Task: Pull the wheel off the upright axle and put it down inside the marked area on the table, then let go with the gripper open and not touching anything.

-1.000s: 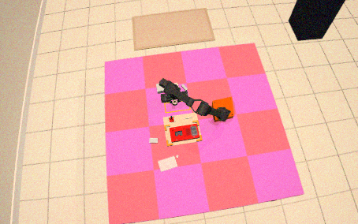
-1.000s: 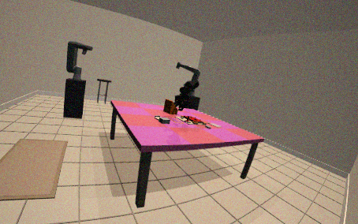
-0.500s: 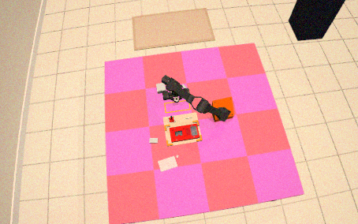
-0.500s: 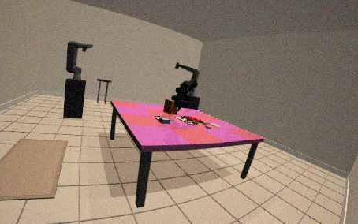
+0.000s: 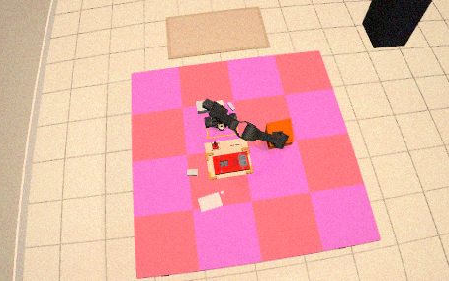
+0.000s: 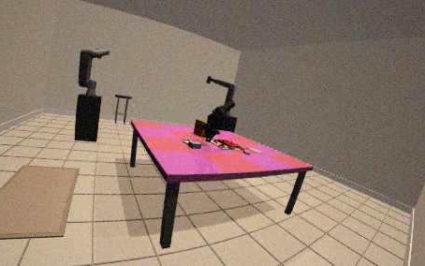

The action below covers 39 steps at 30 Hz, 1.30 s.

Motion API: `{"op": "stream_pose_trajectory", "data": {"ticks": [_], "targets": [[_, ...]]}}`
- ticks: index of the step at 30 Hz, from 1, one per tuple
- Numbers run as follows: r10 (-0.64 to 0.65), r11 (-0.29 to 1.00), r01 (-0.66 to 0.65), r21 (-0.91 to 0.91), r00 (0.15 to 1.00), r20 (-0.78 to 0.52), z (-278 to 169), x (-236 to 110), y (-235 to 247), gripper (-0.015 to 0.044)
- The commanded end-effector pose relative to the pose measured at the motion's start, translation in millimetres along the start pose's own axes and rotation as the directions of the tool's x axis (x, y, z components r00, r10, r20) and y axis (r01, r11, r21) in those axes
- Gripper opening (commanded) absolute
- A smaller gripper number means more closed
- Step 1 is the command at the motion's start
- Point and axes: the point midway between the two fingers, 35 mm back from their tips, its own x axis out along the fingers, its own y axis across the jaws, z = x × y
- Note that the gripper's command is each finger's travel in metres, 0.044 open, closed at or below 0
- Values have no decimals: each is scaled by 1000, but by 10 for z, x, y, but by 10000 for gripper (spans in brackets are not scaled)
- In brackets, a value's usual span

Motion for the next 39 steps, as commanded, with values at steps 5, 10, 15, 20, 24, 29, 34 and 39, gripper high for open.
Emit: {"op": "stream_pose_trajectory", "data": {"ticks": [5,10,15,20,24,29,34,39], "targets": [[0,1000,0,9,1000,-9,-23,290,-45,0],[-12,1000,12,1,1000,-8,-29,254,-38,131],[-12,1000,12,1,1000,-8,-29,254,-38,263],[-7,1000,7,4,1000,-7,-19,34,-28,300],[-1,1000,2,9,1000,-7,-18,-291,-39,300],[2,1000,-2,18,1000,-11,-20,-281,-63,326],[0,1000,0,17,1000,-6,-143,-530,-377,440],[-3,1000,4,14,1000,-6,-317,-754,-762,440]]}}
